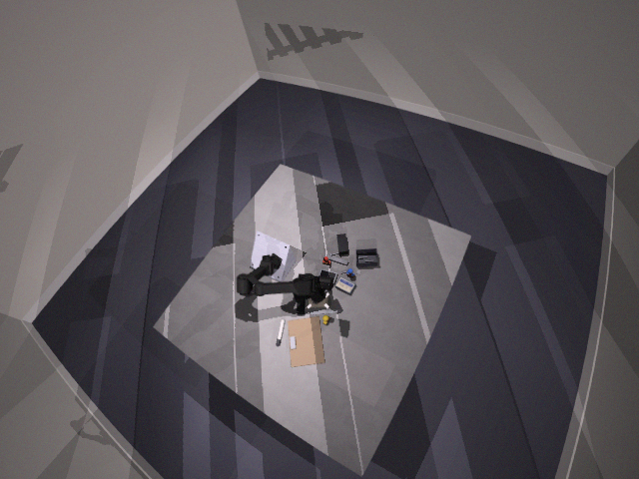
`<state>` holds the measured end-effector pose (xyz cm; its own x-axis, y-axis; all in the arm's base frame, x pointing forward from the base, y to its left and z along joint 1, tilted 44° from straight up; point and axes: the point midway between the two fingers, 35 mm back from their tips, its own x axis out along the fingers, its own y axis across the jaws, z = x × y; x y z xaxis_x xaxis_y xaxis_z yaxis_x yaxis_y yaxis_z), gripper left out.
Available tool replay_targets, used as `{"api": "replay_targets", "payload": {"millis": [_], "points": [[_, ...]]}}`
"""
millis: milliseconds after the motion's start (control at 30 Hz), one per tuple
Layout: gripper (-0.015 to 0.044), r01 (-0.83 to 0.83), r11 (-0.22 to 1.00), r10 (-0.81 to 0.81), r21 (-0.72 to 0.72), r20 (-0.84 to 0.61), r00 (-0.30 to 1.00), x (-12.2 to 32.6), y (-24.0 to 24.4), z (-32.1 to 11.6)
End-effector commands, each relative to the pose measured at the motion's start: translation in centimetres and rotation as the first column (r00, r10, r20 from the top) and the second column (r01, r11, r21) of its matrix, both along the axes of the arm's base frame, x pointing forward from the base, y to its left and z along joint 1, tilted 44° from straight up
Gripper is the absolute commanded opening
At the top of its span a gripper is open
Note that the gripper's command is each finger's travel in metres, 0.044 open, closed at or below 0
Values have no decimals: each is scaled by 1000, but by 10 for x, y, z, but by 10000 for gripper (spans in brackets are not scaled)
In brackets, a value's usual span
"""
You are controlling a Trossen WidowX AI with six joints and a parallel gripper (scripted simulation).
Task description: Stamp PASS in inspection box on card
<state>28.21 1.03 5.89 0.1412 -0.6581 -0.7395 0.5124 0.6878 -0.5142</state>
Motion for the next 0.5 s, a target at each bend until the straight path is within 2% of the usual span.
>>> {"api": "replay_targets", "payload": {"millis": [0,467], "points": [[0,-4,1000,3,-5,-4,1000,0,-3,-2],[0,-4,1000,4,-6,-3,1000,1,-9,-9]]}}
